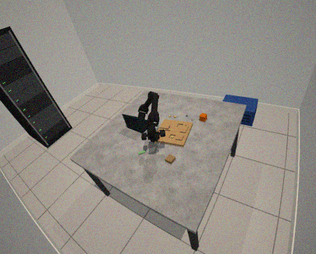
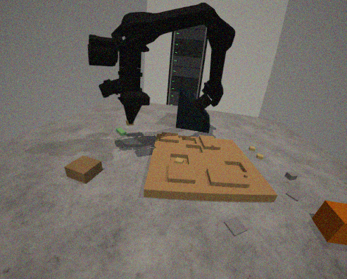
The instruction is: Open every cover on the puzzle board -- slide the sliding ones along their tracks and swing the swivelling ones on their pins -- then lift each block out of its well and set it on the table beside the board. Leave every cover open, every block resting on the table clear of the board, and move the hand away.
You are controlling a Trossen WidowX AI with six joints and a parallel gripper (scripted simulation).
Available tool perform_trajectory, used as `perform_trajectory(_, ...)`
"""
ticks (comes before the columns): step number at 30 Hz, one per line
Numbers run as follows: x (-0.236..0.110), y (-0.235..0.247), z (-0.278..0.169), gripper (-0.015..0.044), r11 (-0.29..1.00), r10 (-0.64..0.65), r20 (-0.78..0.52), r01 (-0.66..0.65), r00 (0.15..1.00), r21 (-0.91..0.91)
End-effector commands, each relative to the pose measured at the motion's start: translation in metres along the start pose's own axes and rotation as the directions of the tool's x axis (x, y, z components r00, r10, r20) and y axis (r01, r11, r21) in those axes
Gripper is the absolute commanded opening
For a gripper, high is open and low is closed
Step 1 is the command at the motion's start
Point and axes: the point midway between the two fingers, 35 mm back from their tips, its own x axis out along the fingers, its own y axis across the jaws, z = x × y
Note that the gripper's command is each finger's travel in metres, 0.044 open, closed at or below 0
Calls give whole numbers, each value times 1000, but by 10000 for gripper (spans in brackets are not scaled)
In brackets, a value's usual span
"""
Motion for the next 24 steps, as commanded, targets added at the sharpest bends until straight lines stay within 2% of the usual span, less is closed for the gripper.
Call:
perform_trajectory(1, 9, 0, -1, 80, 1000, 3, -7, -3, 1000, 5)
perform_trajectory(24, 47, 1, -1, 80, 1000, 4, -8, -4, 1000, 5)
